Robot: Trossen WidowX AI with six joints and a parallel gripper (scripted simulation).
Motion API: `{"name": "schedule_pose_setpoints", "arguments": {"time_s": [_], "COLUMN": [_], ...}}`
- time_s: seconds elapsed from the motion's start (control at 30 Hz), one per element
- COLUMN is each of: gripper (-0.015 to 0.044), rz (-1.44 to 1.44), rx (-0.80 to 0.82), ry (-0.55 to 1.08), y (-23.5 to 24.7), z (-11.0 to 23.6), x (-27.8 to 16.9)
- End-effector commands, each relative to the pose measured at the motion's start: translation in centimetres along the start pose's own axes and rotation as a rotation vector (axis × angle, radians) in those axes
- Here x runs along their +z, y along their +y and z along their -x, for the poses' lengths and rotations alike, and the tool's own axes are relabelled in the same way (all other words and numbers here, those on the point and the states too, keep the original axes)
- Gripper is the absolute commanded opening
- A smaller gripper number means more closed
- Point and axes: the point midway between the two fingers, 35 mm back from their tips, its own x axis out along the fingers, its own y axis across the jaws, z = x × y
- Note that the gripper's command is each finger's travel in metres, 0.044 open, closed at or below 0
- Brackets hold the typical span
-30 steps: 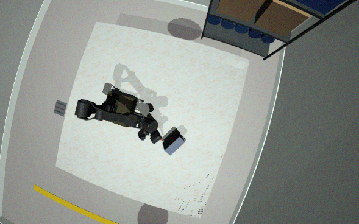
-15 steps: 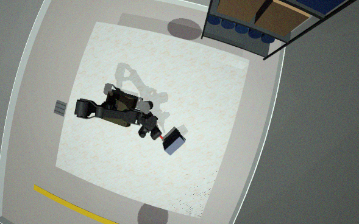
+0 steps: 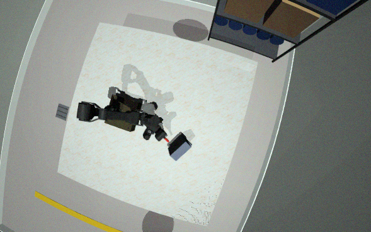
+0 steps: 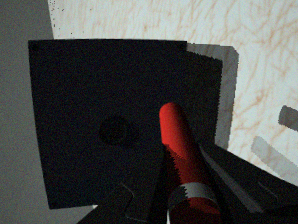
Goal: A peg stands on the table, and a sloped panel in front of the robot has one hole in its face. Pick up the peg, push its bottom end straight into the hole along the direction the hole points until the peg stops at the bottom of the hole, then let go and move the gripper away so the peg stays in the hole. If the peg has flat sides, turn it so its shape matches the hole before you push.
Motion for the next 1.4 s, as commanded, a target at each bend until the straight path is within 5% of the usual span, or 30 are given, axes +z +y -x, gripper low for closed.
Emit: {"name": "schedule_pose_setpoints", "arguments": {"time_s": [0.0, 1.37], "gripper": [0.0000, 0.0000], "rz": [0.018, 0.111], "rx": [0.026, 0.219], "ry": [-0.001, 0.022], "y": [0.0, -0.1], "z": [0.3, 2.7], "x": [-0.1, -1.4]}}
